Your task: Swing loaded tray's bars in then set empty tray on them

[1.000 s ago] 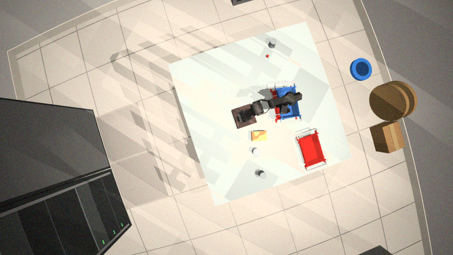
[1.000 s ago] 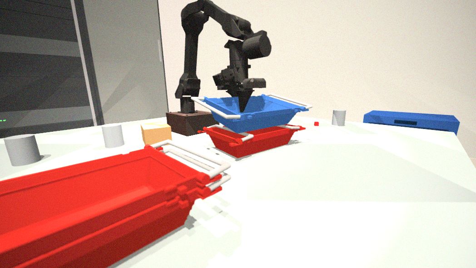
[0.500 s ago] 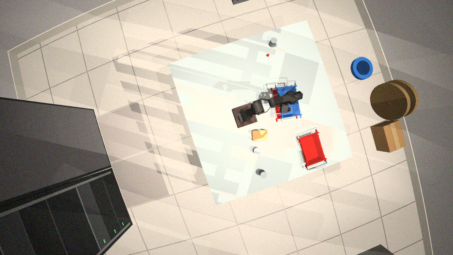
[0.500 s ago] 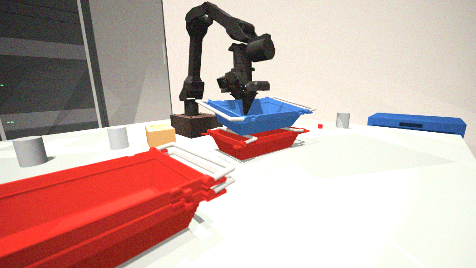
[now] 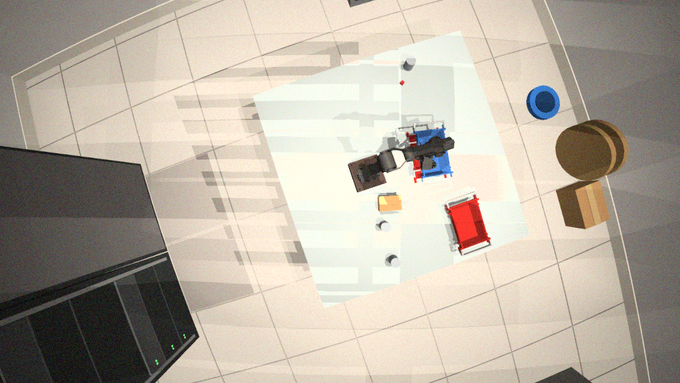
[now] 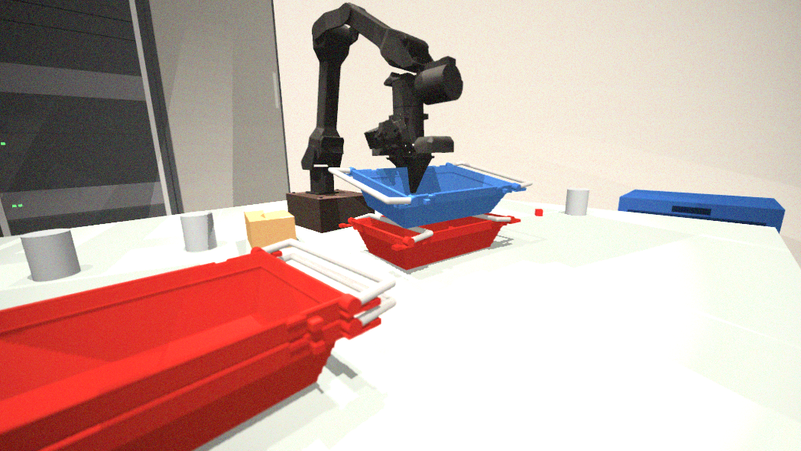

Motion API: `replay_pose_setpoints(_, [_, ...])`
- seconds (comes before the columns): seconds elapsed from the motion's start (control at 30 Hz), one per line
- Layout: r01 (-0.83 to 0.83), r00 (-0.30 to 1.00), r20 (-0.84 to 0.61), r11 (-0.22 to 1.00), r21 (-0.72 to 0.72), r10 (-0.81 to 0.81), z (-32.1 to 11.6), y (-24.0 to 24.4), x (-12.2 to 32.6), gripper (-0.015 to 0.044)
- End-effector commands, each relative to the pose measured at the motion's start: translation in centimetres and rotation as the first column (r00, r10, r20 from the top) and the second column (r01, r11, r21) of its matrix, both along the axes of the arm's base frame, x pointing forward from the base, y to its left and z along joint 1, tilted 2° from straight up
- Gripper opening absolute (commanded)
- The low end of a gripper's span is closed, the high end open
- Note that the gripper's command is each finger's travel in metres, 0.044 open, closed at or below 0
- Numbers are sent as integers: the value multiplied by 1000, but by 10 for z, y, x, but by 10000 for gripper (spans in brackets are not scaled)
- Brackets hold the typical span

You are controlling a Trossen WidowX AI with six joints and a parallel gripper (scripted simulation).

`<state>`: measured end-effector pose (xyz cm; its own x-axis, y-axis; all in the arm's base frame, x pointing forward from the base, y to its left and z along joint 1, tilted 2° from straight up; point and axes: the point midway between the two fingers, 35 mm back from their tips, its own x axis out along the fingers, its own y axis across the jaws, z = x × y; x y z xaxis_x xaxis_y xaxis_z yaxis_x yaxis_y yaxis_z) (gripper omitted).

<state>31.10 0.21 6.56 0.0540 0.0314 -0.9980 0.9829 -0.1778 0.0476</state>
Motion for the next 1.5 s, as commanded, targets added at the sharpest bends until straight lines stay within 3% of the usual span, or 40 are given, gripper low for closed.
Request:
replay_pose_setpoints(0.0, [2, 1000, -24, 1000, 7, -2, -5, 1, -5, 0])
replay_pose_setpoints(1.47, [2, 1000, -24, 1000, 7, -2, -14, 2, -7, 0])
